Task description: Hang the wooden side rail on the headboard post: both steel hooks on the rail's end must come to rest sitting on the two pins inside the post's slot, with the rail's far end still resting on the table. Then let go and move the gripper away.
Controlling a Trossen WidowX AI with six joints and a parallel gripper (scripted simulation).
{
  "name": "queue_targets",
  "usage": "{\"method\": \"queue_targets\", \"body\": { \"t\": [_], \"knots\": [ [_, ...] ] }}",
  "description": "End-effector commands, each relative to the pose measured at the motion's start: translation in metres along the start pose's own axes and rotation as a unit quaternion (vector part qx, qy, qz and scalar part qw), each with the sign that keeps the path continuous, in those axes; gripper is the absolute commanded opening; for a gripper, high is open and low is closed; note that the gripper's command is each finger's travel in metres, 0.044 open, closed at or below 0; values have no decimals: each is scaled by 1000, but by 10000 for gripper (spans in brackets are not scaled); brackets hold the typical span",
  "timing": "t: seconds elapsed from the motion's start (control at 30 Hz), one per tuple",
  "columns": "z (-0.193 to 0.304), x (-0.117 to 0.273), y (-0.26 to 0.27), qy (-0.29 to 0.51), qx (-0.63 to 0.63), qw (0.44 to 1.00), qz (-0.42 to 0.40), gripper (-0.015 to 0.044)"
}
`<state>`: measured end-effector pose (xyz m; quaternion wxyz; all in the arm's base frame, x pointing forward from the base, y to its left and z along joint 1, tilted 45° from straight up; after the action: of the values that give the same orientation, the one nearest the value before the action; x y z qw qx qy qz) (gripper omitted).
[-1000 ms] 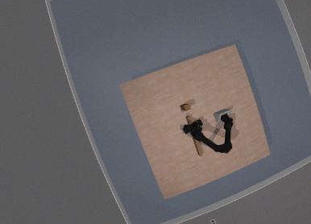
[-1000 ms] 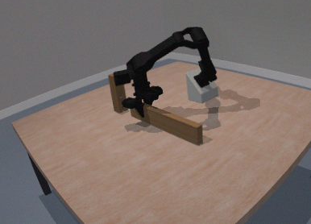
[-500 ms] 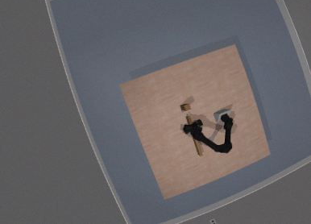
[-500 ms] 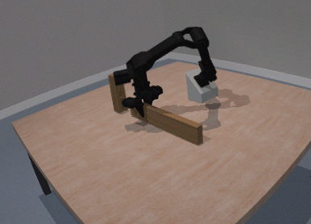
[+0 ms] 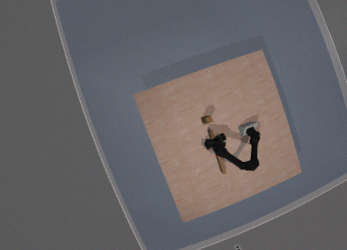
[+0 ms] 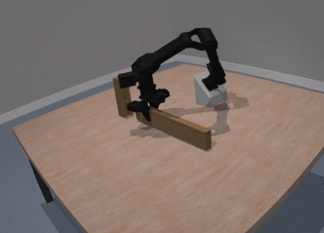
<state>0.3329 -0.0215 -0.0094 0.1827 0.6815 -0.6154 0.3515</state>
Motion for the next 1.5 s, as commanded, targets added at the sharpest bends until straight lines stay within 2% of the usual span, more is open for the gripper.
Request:
{"method": "queue_targets", "body": {
  "t": [0.0, 1.47],
  "knots": [
    [2, 6, -2, 5, 7, 1000, 6, 0],
    [1, 13, -2, 5, 7, 1000, 6, 0]
  ]
}}
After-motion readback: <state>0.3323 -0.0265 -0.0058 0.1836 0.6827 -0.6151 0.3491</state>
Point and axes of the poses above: the point midway between the two fingers, 35 mm back from their tips, its own x axis back along the fingers, its own y axis across the jaws, z = x × y, the point moved 3 cm from there along x, back along the fingers, and after that the axes turned 6 degrees about x, right-handed, at the moved point
